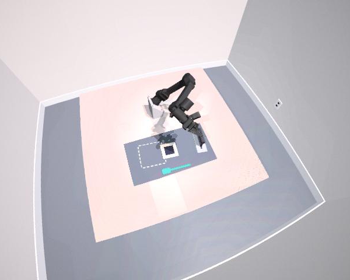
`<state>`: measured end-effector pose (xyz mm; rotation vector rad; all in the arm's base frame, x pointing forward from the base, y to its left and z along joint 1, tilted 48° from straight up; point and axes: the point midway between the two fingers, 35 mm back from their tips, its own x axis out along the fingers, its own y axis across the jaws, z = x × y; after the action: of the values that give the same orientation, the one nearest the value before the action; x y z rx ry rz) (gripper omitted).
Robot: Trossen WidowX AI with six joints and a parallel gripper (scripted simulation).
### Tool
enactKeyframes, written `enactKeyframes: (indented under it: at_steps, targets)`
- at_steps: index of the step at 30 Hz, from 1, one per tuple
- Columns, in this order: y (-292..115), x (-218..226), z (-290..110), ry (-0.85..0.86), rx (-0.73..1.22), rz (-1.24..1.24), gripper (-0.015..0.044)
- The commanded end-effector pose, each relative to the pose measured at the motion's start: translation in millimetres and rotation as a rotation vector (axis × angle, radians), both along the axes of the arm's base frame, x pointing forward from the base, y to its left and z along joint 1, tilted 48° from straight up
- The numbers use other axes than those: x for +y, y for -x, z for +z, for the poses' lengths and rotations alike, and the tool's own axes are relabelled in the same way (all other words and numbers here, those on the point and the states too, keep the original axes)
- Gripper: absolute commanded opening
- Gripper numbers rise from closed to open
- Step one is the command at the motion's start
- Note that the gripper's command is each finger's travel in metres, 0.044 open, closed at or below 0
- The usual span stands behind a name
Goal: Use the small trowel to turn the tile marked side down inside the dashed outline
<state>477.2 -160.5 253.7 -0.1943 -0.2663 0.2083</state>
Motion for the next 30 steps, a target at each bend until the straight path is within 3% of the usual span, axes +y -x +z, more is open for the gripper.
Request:
enactKeyframes:
  at_steps: [1, 4, 19, 23, 30]
  targets:
    - [0.0, 0.0, 0.0, 0.000, 0.000, 0.000, 0.0074]
    - [0.0, 0.0, 0.0, 0.000, 0.000, 0.000, 0.0000]
    - [0.0, 0.0, 0.0, 0.000, 0.000, 0.000, 0.0000]
    - [0.0, 0.0, 0.0, 0.000, 0.000, 0.000, 0.0100]
    - [0.0, 0.0, 0.0, 0.000, 0.000, 0.000, 0.0100]
